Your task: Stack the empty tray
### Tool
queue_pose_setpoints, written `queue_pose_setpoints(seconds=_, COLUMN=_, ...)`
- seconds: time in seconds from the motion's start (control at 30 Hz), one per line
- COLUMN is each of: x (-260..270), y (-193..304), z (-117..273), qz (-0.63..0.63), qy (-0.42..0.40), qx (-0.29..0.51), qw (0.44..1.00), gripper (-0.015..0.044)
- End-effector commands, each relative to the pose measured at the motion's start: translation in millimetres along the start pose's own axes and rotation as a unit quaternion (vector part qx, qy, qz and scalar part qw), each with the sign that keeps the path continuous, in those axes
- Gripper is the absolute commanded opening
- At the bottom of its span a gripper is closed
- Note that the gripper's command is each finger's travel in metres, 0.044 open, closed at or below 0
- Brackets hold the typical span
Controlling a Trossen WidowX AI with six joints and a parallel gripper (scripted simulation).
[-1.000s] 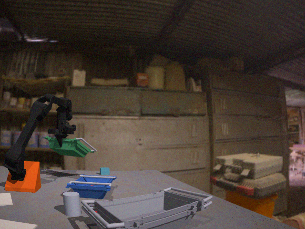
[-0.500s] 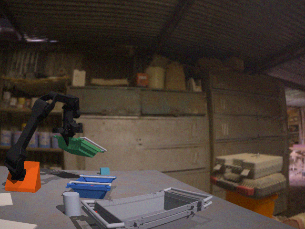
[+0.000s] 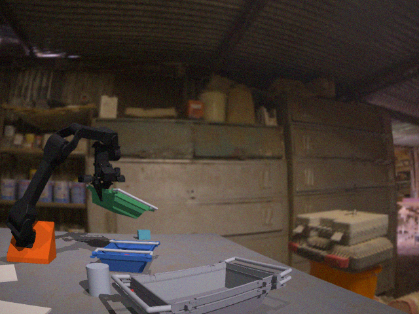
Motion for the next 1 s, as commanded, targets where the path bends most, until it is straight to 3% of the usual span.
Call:
queue_pose_setpoints(seconds=0.0, x=4.6, y=-17.6, z=7.4, qz=-0.034, qy=-0.015, qx=0.002, qw=0.999, gripper=0.0000)
queue_pose_setpoints(seconds=0.97, x=12.0, y=-148.1, z=-7.6, qz=-0.276, qy=-0.024, qx=-0.019, qw=0.961, gripper=0.0000)
Point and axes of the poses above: the point midway between the two fingers, 35 mm back from their tips, its own z axis back along the fingers, its own x axis across the jaws, y = z × x, the point moved 1 cm from there along z, back along the fingers, and after that the axes turned 13 degrees about -z, right-handed, at the moved point
